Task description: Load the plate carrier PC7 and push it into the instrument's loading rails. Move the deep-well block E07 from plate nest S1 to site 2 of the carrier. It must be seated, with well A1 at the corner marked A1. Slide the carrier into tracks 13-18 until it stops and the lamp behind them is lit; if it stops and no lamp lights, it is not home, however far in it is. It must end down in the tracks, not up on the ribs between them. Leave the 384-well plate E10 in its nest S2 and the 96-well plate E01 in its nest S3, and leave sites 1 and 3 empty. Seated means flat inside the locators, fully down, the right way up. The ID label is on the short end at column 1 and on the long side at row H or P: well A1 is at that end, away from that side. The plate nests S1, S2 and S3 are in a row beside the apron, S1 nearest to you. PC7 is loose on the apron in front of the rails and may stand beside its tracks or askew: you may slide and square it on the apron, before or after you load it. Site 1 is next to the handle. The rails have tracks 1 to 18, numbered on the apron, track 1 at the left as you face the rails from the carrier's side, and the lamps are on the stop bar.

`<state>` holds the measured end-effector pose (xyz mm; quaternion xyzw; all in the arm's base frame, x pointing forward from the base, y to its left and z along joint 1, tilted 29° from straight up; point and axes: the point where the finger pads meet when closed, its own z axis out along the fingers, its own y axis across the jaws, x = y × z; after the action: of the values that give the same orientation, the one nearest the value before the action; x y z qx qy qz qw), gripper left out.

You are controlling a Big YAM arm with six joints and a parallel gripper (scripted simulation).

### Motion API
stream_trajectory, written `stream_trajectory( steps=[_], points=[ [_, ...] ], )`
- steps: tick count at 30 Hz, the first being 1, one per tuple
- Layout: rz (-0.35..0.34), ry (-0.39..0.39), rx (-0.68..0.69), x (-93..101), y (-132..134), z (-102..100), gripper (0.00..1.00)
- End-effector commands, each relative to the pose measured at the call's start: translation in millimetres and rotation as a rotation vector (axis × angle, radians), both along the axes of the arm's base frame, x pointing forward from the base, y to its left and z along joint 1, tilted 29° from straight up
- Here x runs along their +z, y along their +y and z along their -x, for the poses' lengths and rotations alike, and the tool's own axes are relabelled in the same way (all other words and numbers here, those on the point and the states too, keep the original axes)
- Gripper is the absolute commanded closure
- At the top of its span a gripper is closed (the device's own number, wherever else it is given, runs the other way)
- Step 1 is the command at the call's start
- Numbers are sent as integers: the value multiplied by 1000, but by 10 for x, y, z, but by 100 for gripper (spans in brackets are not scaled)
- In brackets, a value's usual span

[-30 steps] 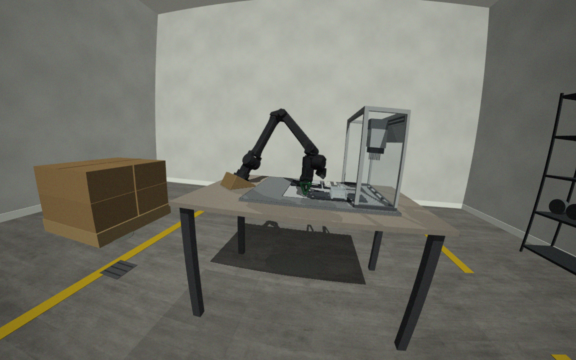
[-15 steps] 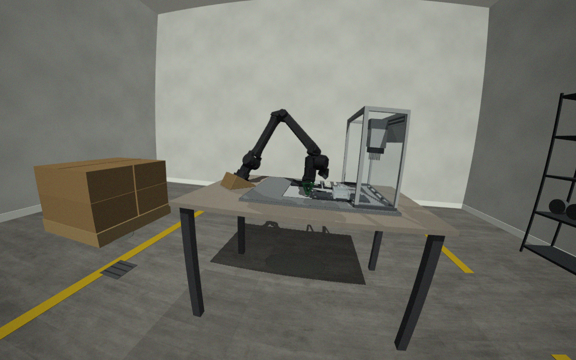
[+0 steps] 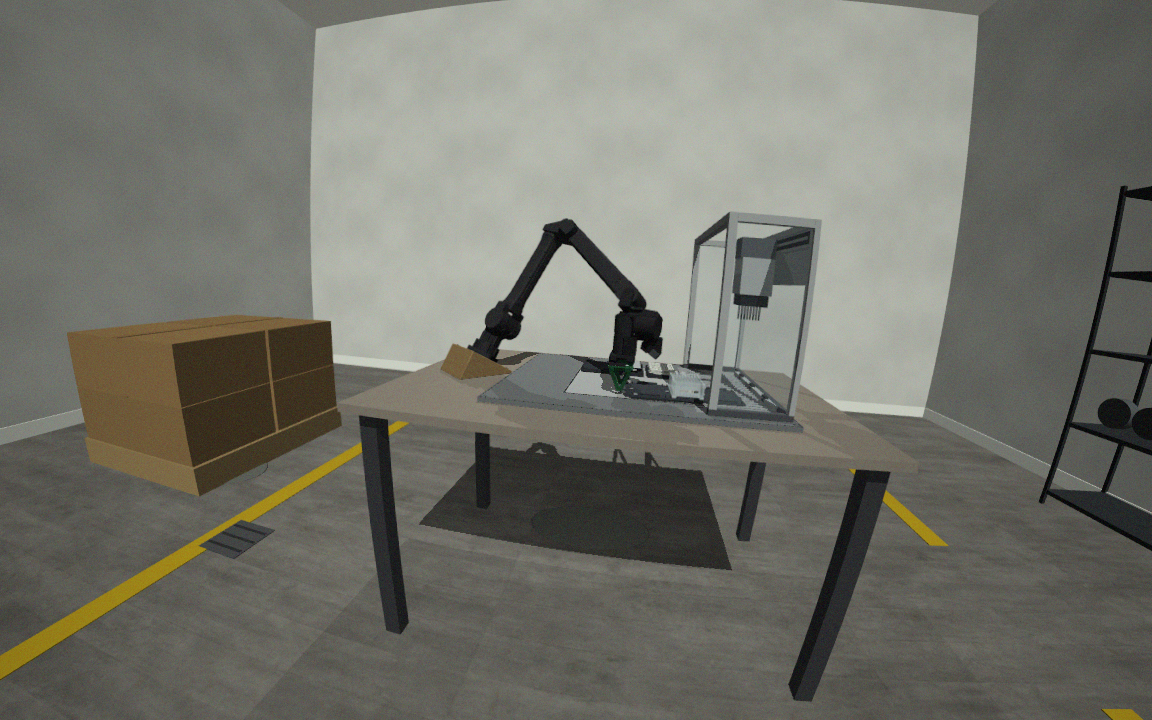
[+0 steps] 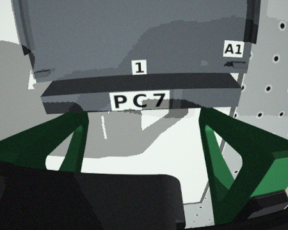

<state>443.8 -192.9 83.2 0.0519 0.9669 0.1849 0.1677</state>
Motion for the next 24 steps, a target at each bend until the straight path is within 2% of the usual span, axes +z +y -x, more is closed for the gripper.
stream_trajectory(
  steps=[1,24],
  points=[
    [16,-34,-8,170,-38,-265,20],
    [13,-33,-18,238,-58,-447,20]
  ],
)
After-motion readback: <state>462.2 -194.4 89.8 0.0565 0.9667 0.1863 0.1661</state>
